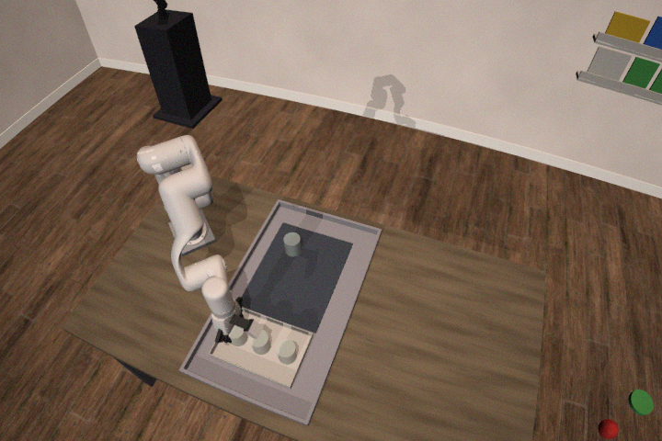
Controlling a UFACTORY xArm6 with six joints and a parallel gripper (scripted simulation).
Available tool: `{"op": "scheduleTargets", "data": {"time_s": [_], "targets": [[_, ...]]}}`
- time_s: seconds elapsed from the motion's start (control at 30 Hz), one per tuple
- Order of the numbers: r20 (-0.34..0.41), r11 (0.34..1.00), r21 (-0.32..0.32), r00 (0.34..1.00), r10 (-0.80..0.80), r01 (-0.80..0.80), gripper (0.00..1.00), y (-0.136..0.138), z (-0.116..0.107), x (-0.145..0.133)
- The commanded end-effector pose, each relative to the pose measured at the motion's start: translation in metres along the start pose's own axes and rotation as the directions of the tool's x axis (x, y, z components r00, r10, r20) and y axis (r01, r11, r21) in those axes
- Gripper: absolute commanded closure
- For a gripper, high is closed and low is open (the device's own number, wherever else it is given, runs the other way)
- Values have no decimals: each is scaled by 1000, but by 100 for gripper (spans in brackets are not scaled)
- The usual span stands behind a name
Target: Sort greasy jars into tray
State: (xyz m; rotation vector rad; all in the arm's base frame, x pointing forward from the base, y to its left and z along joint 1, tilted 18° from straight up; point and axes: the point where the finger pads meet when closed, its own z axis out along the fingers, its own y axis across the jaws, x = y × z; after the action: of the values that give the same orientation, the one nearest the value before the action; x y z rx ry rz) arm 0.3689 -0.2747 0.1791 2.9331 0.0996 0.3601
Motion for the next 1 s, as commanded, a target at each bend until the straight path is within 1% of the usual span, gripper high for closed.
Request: {"op": "scheduleTargets", "data": {"time_s": [0.0, 0.4, 0.47, 0.6, 0.97], "targets": [[-1, 1000, -1, 1000, 0, 0, 0, 0, -14, 0], [-1, 1000, -1, 1000, 0, 0, 0, 0, -60, 0], [-1, 1000, -1, 1000, 0, 0, 0, 0, -60, 0], [-1, 1000, -1, 1000, 0, 0, 0, 0, -76, 0], [-1, 1000, -1, 1000, 0, 0, 0, 0, -76, 0]]}}
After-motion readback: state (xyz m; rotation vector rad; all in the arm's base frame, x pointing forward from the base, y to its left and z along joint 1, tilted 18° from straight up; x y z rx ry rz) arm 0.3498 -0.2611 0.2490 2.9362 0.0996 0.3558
